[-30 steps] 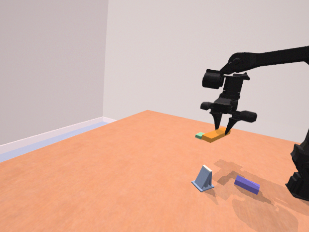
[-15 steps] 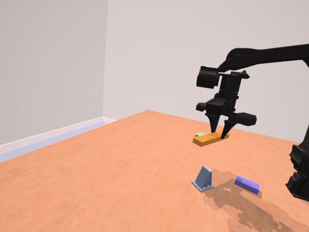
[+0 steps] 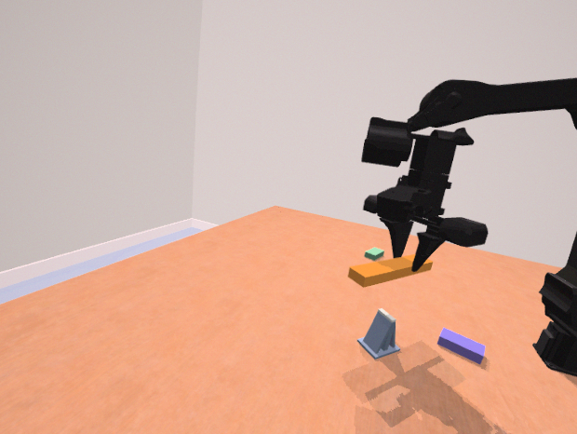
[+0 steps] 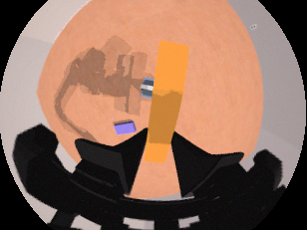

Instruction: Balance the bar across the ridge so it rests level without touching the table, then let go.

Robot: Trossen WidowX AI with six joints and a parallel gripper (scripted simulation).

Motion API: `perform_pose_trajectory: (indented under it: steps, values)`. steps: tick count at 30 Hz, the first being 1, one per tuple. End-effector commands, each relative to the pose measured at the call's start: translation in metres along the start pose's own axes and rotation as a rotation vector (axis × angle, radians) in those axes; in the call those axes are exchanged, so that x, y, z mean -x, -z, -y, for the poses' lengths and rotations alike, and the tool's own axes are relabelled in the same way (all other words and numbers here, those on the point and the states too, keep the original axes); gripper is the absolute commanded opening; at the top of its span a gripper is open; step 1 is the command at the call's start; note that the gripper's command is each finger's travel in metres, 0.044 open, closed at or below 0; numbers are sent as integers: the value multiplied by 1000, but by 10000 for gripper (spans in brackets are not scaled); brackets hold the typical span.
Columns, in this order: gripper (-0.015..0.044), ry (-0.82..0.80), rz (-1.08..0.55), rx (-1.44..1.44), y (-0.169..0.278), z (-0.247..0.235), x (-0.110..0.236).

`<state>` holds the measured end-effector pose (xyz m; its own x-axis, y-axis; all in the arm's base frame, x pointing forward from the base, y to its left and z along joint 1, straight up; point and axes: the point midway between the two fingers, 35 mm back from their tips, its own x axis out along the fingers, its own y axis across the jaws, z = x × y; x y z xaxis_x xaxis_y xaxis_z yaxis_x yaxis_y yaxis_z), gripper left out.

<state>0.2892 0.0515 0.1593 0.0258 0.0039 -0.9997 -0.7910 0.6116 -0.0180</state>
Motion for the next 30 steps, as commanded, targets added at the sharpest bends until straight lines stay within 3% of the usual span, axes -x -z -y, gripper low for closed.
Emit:
perform_pose_trajectory:
  steps: [1,30]
  values:
    - [0,-3,-1,-32,-14,-11,-1]
    - [0,-5,1,-68,-30,-30,-30]
